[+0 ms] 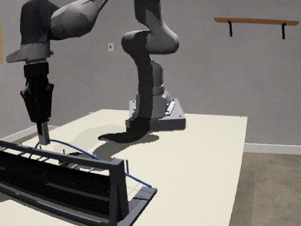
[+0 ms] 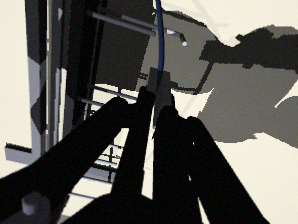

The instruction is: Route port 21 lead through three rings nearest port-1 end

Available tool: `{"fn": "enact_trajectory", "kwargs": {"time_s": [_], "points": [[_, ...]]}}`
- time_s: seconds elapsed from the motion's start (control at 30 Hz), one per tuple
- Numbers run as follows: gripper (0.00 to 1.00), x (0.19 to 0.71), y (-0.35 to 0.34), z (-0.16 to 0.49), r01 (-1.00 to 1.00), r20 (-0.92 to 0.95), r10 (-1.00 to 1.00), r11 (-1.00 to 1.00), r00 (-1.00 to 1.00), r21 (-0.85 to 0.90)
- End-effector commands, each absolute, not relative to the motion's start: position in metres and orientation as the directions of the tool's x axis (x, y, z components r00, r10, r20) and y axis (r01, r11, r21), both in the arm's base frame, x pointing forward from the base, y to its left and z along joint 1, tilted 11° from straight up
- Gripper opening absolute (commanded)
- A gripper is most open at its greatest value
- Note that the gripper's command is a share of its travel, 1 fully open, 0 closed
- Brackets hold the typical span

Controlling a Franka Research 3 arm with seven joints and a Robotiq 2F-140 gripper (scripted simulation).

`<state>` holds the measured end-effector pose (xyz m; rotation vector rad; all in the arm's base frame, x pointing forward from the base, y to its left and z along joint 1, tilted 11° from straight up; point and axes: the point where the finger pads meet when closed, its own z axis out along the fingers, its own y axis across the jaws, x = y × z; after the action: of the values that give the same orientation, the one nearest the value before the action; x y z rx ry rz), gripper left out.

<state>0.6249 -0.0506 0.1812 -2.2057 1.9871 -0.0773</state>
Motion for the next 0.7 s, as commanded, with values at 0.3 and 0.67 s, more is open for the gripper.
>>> {"fn": "enact_trajectory", "kwargs": {"time_s": [0.3, 0.67], "points": [[0.0, 0.6238, -0.0428, 0.1867, -0.982, -0.077, -0.993, -0.079, 0.094, -0.174], [0.0, 0.6238, -0.0428, 0.1867, -0.982, -0.077, -0.993, -0.079, 0.094, -0.174]]}}
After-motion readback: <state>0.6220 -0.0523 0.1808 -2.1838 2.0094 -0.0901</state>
